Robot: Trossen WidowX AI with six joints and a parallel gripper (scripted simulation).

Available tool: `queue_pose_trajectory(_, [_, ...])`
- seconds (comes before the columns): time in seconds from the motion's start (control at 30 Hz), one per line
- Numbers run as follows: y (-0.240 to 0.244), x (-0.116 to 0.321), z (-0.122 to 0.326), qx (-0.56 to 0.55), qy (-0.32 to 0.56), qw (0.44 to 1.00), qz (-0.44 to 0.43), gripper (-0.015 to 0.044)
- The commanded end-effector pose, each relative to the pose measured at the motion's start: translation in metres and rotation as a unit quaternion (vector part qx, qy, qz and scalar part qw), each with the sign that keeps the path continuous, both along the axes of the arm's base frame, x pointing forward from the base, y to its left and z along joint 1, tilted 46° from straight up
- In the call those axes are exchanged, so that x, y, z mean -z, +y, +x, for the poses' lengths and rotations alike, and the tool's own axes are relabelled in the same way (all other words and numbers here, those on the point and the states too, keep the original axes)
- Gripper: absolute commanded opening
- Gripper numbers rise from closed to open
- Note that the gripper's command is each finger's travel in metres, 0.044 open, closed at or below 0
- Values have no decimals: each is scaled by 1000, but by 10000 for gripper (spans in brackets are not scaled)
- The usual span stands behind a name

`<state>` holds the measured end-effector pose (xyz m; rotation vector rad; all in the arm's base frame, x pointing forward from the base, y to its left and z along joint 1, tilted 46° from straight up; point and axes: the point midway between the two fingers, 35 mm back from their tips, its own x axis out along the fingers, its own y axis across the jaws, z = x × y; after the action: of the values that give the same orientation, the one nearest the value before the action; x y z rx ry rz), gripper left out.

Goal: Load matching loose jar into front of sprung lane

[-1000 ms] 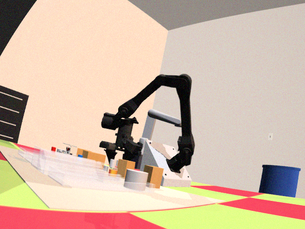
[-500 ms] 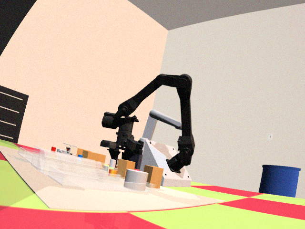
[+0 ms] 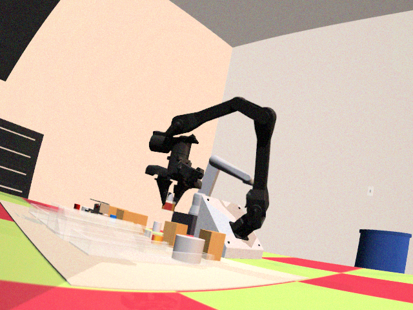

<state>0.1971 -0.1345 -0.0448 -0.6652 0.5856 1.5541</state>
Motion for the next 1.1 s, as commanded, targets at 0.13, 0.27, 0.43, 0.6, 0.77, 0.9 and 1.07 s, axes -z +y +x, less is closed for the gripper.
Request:
queue_pose_trajectory(0.13, [-1, -9, 5, 19, 22, 1000, -5, 0])
queue_pose_trajectory(0.27, [7, -13, 14, 53, 59, 997, -11, 0])
queue_pose_trajectory(0.43, [18, -18, 24, 99, 103, 990, -18, 0])
queue_pose_trajectory(0.6, [28, -23, 33, 145, 145, 978, -23, 0])
queue_pose_trajectory(0.77, [40, -28, 42, 190, 187, 963, -27, 0])
queue_pose_trajectory(0.9, [50, -33, 48, 224, 220, 949, -30, 0])
queue_pose_trajectory(1.07, [63, -38, 56, 267, 261, 927, -33, 0])
